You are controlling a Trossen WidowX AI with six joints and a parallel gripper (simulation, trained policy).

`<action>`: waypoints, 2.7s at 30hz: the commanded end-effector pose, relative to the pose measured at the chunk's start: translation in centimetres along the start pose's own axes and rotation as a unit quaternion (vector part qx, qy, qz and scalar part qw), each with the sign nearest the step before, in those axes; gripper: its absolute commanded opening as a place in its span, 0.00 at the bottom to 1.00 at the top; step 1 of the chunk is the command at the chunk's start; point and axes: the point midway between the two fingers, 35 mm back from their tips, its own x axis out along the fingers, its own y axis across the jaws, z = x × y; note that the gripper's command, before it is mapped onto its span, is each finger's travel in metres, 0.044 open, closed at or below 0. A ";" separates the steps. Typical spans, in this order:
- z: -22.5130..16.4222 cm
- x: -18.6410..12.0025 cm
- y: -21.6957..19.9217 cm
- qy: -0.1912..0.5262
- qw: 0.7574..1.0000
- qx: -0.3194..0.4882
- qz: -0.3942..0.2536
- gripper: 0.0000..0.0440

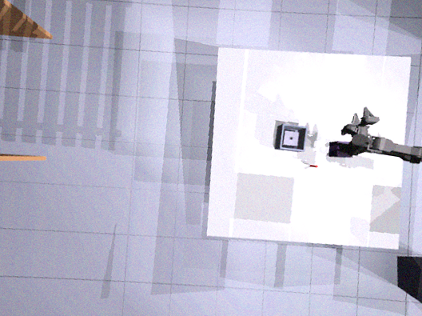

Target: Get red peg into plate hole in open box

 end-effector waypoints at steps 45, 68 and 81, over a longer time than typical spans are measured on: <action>13.0 -17.1 6.4 -0.146 0.818 0.305 0.465 1.00; 13.6 -22.4 16.0 0.101 0.772 0.353 0.518 0.99; 14.7 -23.9 21.8 0.152 0.719 0.395 0.551 0.99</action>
